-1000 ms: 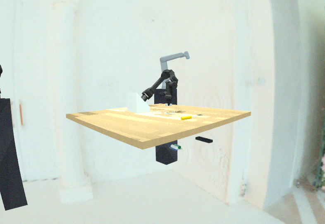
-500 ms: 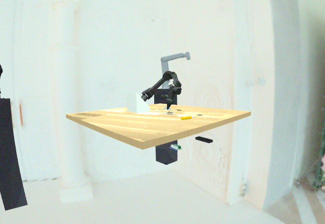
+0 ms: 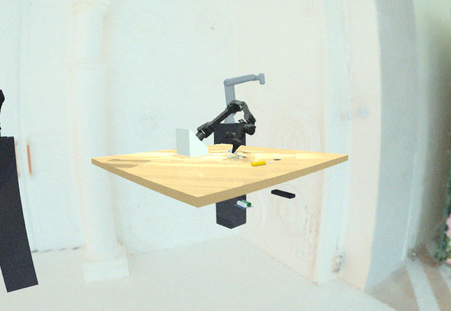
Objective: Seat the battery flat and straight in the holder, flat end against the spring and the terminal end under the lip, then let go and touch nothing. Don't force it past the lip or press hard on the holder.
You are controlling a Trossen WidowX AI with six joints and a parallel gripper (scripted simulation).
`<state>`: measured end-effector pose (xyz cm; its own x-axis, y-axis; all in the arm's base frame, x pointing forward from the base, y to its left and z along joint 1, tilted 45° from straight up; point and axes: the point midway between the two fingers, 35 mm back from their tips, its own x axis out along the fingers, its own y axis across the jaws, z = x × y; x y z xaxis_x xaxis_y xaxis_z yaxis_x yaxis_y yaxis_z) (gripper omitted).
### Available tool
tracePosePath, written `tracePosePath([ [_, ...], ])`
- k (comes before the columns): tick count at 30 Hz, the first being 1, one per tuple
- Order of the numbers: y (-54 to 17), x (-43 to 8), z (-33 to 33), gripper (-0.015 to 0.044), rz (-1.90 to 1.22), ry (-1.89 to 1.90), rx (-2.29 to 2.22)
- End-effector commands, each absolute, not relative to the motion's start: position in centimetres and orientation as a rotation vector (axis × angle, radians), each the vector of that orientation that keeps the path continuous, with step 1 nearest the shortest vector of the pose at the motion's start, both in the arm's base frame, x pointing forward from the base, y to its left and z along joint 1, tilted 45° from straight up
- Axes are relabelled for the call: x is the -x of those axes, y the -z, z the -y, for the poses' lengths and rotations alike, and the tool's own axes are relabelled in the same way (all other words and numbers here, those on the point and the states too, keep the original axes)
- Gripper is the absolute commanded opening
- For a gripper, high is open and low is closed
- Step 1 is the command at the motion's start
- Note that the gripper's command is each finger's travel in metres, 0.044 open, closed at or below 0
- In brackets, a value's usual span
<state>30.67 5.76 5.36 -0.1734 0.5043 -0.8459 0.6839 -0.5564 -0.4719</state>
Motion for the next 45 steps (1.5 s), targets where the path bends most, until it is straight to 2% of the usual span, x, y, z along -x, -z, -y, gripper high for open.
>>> tracePosePath([
  [1,-5.1,-30.8,-5.9,0.0077,-1.382,1.864,-1.873],
  [45,-5.9,-32.7,-7.7,0.0077,-1.351,1.934,-1.742],
])
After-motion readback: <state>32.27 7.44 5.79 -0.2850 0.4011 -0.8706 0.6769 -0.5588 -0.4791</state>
